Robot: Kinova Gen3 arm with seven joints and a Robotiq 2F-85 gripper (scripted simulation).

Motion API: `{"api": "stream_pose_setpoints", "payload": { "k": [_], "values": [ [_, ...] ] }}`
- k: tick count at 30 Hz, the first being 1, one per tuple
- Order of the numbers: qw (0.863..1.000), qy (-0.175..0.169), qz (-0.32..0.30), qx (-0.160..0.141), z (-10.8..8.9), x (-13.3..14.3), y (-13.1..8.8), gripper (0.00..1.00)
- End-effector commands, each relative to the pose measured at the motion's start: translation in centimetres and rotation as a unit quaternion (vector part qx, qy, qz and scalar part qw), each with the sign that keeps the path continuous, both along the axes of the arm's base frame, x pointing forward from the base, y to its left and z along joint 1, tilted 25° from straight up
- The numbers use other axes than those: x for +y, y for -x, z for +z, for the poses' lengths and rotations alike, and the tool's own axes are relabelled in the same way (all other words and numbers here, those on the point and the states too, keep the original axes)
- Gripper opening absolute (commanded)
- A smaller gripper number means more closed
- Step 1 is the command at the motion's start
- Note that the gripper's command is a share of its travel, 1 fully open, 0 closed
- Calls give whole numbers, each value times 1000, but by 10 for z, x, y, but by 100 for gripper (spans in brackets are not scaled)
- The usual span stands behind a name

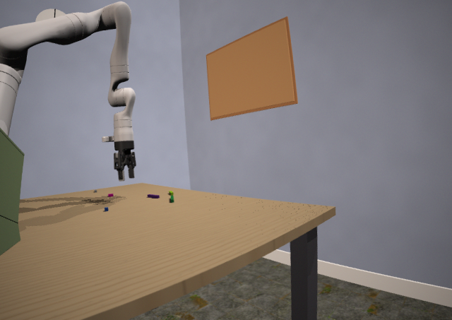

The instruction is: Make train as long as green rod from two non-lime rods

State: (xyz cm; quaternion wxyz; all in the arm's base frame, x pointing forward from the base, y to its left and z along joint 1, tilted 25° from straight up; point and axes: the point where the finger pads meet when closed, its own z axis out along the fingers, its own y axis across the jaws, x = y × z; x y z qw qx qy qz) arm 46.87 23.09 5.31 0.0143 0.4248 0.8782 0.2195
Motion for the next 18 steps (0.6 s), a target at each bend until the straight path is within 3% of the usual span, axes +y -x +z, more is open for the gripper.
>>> {"api": "stream_pose_setpoints", "payload": {
  "k": [1, 18],
  "values": [
    [1000, 0, 0, -1, 1, 0, 0, 100],
    [1000, -2, -27, 7, 5, 12, -8, 100]
  ]
}}
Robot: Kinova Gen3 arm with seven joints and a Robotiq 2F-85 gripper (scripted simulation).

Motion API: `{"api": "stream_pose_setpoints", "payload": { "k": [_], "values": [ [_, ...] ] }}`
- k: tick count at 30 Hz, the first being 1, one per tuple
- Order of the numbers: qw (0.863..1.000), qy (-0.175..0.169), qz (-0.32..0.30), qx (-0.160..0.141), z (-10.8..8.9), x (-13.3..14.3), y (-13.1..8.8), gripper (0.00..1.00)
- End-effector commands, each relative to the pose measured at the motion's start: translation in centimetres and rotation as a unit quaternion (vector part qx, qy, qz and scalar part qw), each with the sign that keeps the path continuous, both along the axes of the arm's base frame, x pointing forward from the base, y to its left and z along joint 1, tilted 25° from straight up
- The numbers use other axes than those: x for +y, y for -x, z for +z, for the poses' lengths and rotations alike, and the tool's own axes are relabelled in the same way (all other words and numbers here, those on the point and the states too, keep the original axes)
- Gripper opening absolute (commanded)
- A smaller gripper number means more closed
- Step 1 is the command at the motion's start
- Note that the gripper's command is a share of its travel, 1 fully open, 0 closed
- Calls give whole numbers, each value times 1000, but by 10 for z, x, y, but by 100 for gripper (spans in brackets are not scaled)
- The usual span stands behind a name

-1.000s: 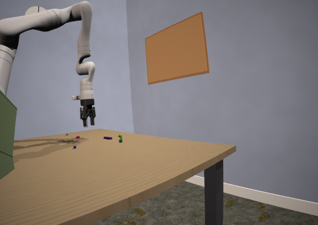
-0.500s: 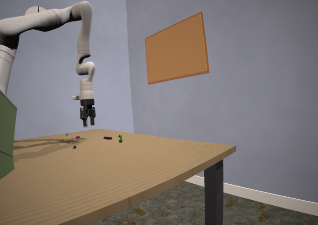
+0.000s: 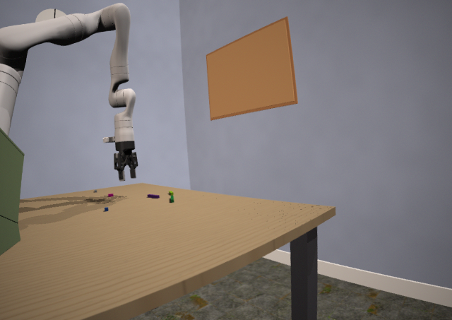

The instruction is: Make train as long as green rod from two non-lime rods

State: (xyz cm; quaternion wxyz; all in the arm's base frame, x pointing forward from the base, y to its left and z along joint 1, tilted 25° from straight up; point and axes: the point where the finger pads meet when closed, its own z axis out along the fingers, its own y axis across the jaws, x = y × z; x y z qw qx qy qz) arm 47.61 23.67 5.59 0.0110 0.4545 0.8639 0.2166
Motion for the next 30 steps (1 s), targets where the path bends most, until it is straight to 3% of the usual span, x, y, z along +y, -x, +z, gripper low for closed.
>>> {"api": "stream_pose_setpoints", "payload": {
  "k": [1, 8, 15, 17, 25, 30],
  "values": [
    [1000, -1, -6, 0, 4, 11, -3, 100],
    [994, -16, -106, 32, 24, 63, -23, 100],
    [979, -37, -189, 63, 46, 115, -28, 100],
    [979, -37, -189, 63, 46, 115, -28, 100],
    [950, -67, -283, 110, 78, 185, -19, 100],
    [938, -78, -312, 128, 91, 210, -11, 100]
  ]
}}
